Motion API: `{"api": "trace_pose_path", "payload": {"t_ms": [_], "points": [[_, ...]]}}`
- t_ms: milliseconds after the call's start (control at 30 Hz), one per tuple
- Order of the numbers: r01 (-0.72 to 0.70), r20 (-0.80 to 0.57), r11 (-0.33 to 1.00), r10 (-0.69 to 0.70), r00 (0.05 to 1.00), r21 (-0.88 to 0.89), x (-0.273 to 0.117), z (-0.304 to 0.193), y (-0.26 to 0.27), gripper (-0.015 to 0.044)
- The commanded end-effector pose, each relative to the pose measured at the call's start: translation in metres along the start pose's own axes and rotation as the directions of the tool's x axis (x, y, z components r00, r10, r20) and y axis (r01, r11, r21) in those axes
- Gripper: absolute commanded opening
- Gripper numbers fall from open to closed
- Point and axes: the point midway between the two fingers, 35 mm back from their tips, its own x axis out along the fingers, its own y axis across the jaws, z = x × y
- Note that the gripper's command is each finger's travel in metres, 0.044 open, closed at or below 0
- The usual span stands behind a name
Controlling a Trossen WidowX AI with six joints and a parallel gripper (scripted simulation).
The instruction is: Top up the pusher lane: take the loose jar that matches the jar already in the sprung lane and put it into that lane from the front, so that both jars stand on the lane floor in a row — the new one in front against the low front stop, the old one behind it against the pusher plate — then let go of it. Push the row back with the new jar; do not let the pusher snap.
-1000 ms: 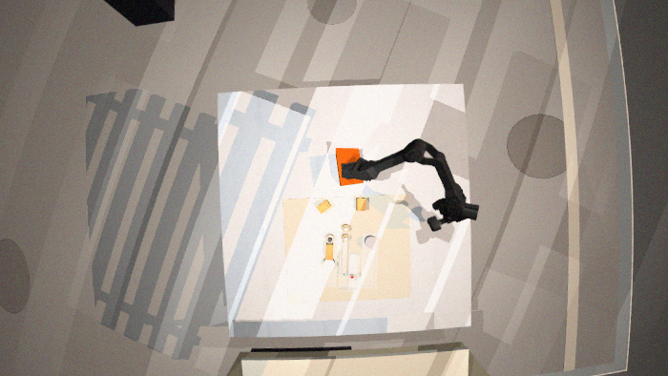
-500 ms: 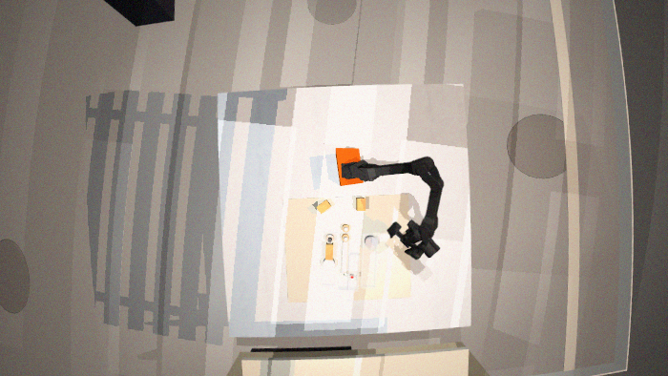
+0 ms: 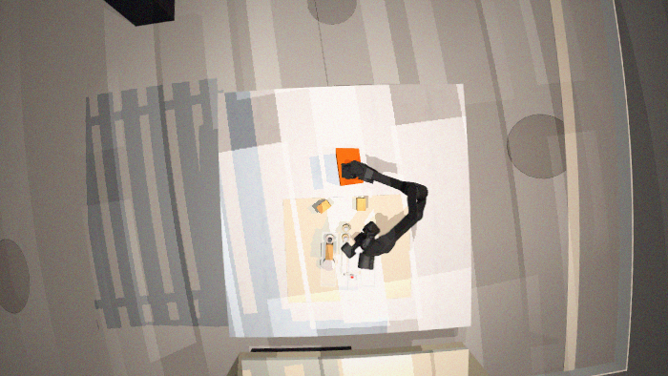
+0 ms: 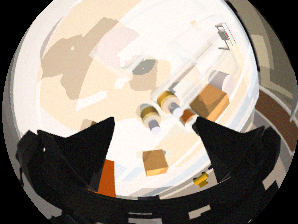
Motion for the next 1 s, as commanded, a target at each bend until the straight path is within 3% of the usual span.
{"api": "trace_pose_path", "payload": {"t_ms": [0,400,533,967], "points": [[-0.182,0.079,0.788,0.168,0.983,0.589,0.006,-0.055,-0.014,0.0440],[-0.185,0.082,0.778,0.171,0.982,0.600,0.007,-0.054,-0.019,0.0440],[-0.186,0.083,0.778,0.171,0.982,0.600,0.033,-0.052,-0.014,0.0440],[-0.187,0.083,0.778,0.172,0.982,0.599,0.056,-0.050,-0.011,0.0440]]}}
